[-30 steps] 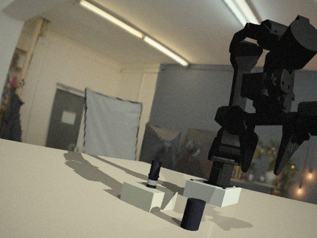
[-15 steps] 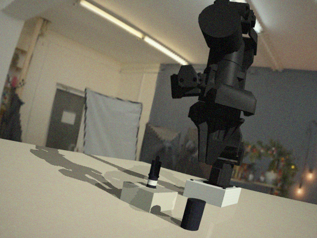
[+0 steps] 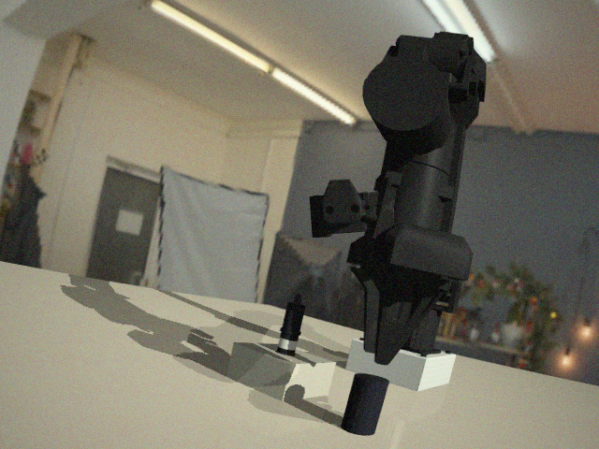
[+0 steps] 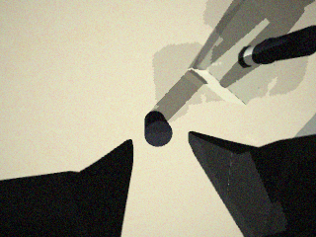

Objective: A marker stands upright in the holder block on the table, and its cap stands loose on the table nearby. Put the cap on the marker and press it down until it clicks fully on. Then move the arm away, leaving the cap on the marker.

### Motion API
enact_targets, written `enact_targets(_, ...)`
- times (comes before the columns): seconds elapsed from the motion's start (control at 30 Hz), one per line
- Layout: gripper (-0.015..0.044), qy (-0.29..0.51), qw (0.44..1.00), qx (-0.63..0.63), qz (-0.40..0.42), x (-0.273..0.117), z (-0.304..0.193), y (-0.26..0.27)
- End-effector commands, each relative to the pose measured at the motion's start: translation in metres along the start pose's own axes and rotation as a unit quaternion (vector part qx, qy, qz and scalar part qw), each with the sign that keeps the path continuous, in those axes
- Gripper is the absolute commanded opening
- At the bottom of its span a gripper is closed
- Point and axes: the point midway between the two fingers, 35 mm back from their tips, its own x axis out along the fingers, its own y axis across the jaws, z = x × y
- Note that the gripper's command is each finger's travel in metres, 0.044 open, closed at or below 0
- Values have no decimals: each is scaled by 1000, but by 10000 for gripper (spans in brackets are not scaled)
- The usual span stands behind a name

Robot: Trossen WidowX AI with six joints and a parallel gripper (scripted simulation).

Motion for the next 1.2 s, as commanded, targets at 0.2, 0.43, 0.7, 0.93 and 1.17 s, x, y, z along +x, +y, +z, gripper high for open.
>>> enact_targets(0.2, 250, 3, 1000, 2, -1, 16, -1, 0)
enact_targets(0.43, 250, 4, 1000, 1, -1, 27, -1, 0)
enact_targets(0.7, 250, 4, 1000, 1, -1, 40, -2, 0)
enact_targets(0.93, 250, 3, 1000, 2, -1, 51, -2, 0)
enact_targets(1.17, 172, 3, 1000, 2, -1, 55, -2, 0)
